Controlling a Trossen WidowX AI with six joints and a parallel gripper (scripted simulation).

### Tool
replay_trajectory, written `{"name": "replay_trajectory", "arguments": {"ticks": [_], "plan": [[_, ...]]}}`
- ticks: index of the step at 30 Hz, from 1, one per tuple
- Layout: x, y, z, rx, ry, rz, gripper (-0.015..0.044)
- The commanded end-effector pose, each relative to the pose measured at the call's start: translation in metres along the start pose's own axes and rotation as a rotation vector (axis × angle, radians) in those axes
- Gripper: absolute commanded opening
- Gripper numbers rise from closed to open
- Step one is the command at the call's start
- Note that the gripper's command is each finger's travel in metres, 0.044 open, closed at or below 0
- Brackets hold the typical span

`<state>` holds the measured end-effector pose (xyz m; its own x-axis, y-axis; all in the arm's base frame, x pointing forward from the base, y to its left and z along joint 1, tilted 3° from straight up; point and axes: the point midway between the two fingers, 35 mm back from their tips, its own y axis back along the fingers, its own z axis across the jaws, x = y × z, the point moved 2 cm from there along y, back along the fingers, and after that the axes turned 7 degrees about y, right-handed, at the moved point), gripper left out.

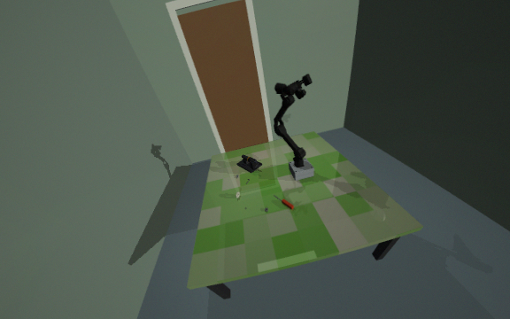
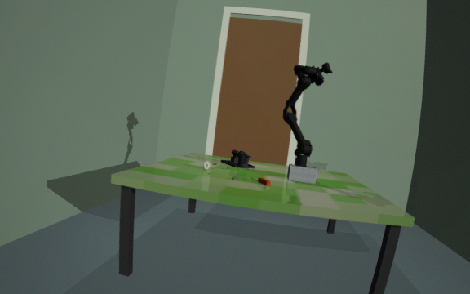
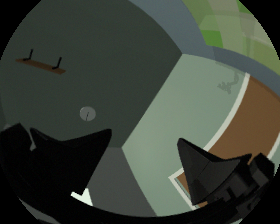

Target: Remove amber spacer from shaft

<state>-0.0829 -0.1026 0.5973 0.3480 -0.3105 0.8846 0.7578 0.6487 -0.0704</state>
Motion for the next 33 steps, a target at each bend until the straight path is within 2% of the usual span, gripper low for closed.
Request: {"name": "replay_trajectory", "arguments": {"ticks": [1, 8, 16, 25, 33], "plan": [[-0.001, 0.0, 0.002, -0.007, -0.003, 0.001, 0.0426], [-0.031, 0.01, 0.075, -0.273, -0.089, 0.042, 0.044], [-0.076, 0.059, 0.157, -0.641, -0.155, 0.088, 0.044], [-0.127, 0.156, 0.214, -1.087, -0.183, 0.13, 0.044], [-0.168, 0.266, 0.222, -1.503, -0.171, 0.158, 0.044]]}}
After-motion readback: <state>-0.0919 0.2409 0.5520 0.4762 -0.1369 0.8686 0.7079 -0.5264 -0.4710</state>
